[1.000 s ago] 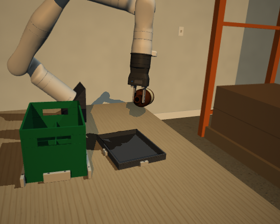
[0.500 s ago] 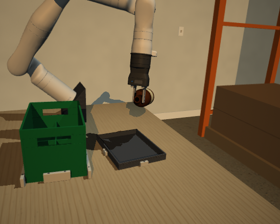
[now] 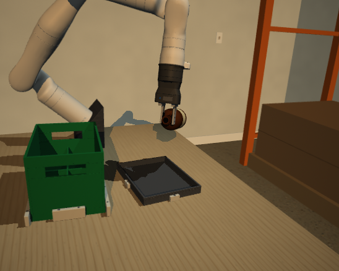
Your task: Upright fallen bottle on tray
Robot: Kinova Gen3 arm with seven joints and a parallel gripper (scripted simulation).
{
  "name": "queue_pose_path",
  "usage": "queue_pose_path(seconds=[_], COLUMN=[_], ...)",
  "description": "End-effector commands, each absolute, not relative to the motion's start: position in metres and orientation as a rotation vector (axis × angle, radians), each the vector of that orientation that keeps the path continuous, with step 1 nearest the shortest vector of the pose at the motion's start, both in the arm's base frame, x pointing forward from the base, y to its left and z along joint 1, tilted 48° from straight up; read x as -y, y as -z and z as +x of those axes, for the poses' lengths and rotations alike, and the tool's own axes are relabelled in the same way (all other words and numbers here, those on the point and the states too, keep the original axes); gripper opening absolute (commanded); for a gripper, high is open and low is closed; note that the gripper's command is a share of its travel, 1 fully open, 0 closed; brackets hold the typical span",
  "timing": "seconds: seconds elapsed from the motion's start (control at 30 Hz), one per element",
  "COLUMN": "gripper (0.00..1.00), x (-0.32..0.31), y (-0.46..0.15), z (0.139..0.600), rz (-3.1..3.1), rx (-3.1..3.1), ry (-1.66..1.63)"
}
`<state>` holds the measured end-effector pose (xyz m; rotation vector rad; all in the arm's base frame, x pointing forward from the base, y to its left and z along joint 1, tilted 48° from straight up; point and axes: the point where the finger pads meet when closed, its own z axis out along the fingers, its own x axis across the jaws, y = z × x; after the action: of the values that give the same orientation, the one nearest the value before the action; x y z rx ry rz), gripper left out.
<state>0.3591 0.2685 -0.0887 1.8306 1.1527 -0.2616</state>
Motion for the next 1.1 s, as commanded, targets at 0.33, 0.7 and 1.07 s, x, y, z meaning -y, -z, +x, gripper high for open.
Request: queue_pose_path(seconds=[0.33, 0.7, 1.07], gripper=[0.00, 0.00, 0.00], x=[-0.2704, -0.2709, -0.2710], y=[0.0893, 0.0890, 0.0889], z=[0.3572, 0.3571, 0.3572], rz=[1.754, 1.718, 1.712], rx=[-1.151, -1.149, -1.148], ry=[0.208, 0.181, 0.176])
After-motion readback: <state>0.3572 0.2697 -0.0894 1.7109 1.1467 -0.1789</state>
